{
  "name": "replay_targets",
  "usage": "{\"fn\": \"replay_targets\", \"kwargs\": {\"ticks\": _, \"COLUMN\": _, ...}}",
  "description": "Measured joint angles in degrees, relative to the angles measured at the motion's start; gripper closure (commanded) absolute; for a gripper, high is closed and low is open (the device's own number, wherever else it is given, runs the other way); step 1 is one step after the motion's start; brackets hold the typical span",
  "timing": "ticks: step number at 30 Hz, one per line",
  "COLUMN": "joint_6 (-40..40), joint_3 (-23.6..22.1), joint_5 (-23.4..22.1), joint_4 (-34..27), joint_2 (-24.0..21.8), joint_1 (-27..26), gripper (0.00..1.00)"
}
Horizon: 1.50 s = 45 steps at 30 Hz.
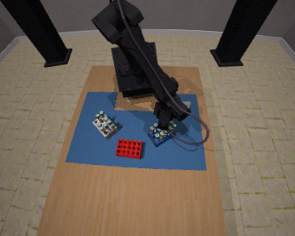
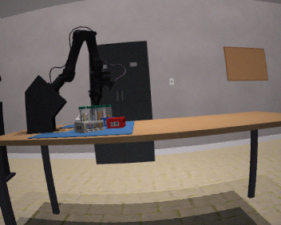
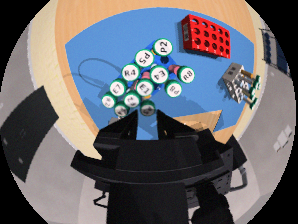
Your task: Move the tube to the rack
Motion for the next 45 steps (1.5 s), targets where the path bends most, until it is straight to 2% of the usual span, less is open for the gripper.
{"fn": "replay_targets", "kwargs": {"ticks": 24, "joint_6": -0.63, "joint_3": -0.7, "joint_5": -0.52, "joint_4": 2.49, "joint_2": 1.44, "joint_1": -0.85, "gripper": 0.7}}
{"fn": "replay_targets", "kwargs": {"ticks": 25, "joint_6": -0.63, "joint_3": -0.7, "joint_5": -0.52, "joint_4": 2.51, "joint_2": 1.44, "joint_1": -0.85, "gripper": 1.0}}
{"fn": "replay_targets", "kwargs": {"ticks": 45, "joint_6": -0.63, "joint_3": -0.7, "joint_5": -0.55, "joint_4": 2.51, "joint_2": 1.44, "joint_1": -0.85, "gripper": 1.0}}
